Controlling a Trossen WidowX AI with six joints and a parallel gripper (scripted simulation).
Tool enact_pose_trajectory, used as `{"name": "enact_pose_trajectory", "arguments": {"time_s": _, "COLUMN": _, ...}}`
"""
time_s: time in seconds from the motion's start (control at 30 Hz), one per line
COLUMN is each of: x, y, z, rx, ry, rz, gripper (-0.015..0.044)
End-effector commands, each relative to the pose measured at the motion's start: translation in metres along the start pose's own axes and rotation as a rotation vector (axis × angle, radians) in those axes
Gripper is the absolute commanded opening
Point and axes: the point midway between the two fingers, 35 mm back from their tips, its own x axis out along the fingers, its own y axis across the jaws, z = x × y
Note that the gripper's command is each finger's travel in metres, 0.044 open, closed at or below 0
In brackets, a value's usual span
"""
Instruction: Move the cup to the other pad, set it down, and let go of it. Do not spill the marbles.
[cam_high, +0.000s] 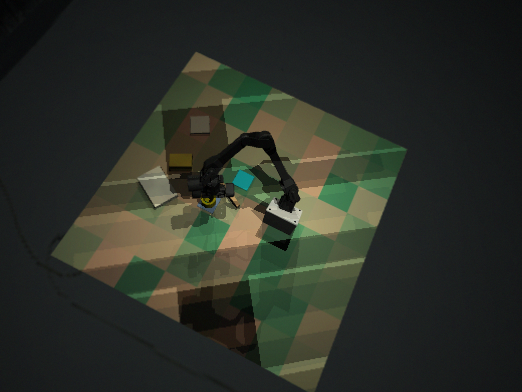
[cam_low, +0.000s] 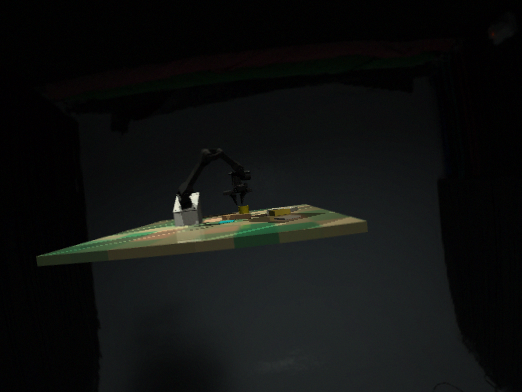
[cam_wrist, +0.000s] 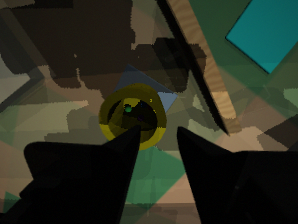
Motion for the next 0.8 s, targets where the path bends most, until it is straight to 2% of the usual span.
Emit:
{"name": "enact_pose_trajectory", "arguments": {"time_s": 0.0, "x": 0.010, "y": -0.002, "z": -0.001, "rx": -0.010, "ry": -0.003, "rz": -0.012, "gripper": 0.0167}}
{"name": "enact_pose_trajectory", "arguments": {"time_s": 0.77, "x": 0.047, "y": -0.003, "z": 0.001, "rx": -0.010, "ry": -0.005, "rz": -0.013, "gripper": 0.0167}}
